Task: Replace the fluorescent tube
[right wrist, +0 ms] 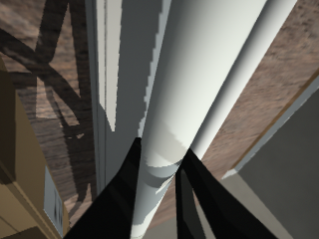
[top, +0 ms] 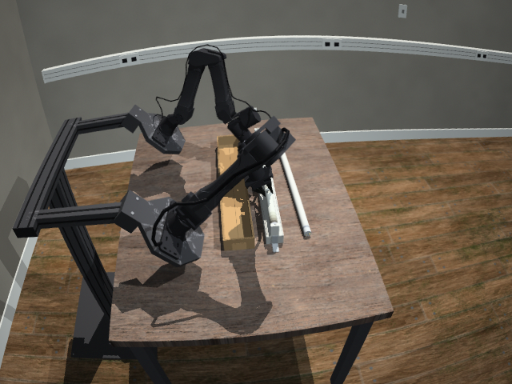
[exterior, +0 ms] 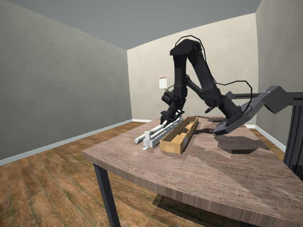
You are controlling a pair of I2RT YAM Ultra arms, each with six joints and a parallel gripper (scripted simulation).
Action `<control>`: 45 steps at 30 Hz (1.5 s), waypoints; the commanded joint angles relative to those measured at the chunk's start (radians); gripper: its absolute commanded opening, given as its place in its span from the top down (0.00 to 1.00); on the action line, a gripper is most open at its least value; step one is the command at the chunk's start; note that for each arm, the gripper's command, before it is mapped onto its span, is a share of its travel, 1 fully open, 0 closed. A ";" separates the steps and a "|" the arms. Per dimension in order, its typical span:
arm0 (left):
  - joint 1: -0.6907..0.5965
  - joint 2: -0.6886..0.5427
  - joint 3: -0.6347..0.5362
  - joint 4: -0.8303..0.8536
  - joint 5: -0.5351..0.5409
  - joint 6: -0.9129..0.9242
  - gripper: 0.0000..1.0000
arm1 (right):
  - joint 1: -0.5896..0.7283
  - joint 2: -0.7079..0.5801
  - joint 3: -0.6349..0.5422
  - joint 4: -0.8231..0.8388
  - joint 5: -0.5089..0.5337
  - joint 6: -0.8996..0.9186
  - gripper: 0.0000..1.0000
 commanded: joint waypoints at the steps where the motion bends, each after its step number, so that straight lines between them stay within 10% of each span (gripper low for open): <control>1: -0.027 -0.034 -0.041 -0.003 -0.041 0.019 0.89 | 0.039 0.002 -0.037 -0.002 0.020 -0.020 0.89; 6: -0.027 -0.033 -0.048 -0.009 -0.041 0.020 0.89 | 0.041 0.006 -0.044 -0.012 0.020 -0.010 0.89; 7: -0.027 -0.033 -0.049 -0.010 -0.040 0.020 0.51 | 0.041 0.006 -0.049 -0.012 0.020 -0.011 0.89; 23: -0.030 -0.031 -0.018 -0.015 -0.045 0.000 0.51 | 0.041 0.005 -0.054 -0.012 0.020 -0.011 0.89; 24: -0.030 -0.031 -0.018 -0.015 -0.045 0.000 0.51 | 0.041 0.005 -0.054 -0.012 0.020 -0.011 0.51; 45: -0.044 -0.079 -0.062 -0.073 -0.074 -0.006 0.51 | 0.066 -0.041 0.003 -0.093 0.048 0.051 0.51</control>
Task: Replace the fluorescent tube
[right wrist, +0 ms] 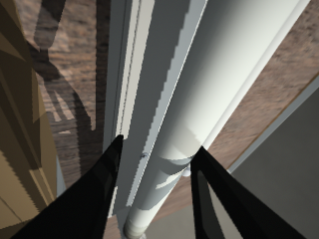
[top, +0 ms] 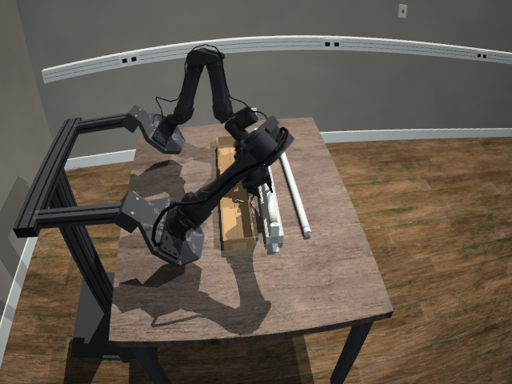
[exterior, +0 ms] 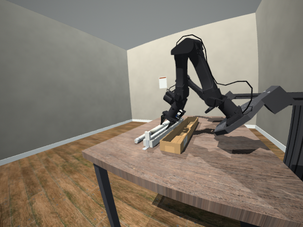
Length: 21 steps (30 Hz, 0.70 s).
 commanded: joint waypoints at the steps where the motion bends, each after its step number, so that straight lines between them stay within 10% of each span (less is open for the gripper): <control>1: -0.027 -0.067 -0.028 -0.085 -0.035 -0.017 0.51 | 0.053 -0.043 0.036 -0.086 0.034 0.062 0.51; 21: -0.106 -0.263 -0.025 -0.233 -0.095 -0.049 0.51 | 0.161 -0.101 0.033 -0.317 0.065 0.236 0.51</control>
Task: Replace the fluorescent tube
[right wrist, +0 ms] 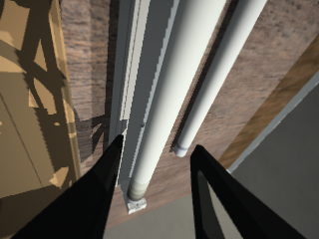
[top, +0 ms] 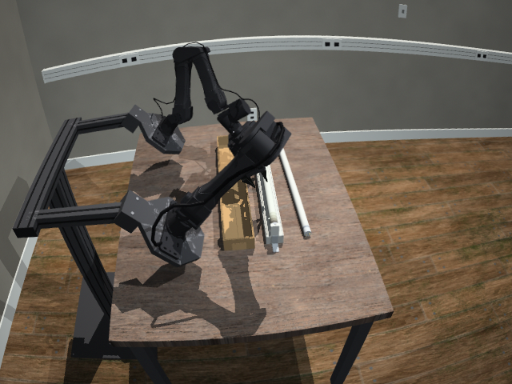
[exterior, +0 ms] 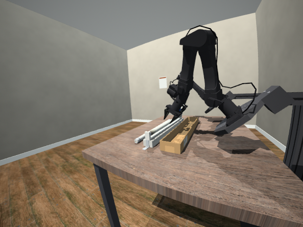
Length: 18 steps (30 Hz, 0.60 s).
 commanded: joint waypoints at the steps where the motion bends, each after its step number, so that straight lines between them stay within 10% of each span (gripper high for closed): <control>1: -0.004 0.022 0.020 0.014 0.008 -0.014 0.51 | 0.009 -0.030 -0.036 0.008 -0.009 0.015 0.51; 18: -0.001 -0.001 0.032 0.020 -0.001 -0.013 0.51 | 0.013 -0.030 0.036 -0.005 0.000 0.017 0.51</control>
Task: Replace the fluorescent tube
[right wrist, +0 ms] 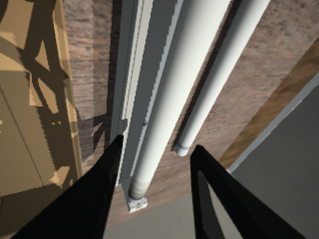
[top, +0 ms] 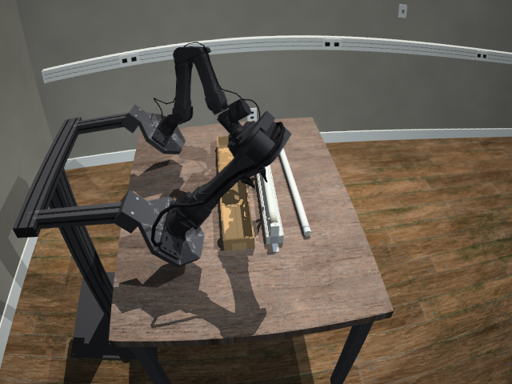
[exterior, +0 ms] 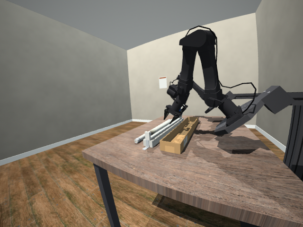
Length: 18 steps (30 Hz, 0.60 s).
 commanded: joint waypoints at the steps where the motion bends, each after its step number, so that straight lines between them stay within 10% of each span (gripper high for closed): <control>1: -0.006 -0.006 0.030 0.015 -0.003 -0.012 0.51 | 0.013 -0.027 0.040 0.004 0.000 0.010 0.51; 18: -0.015 0.015 0.021 0.020 -0.005 -0.008 0.51 | 0.010 -0.020 0.041 0.008 0.000 0.010 0.51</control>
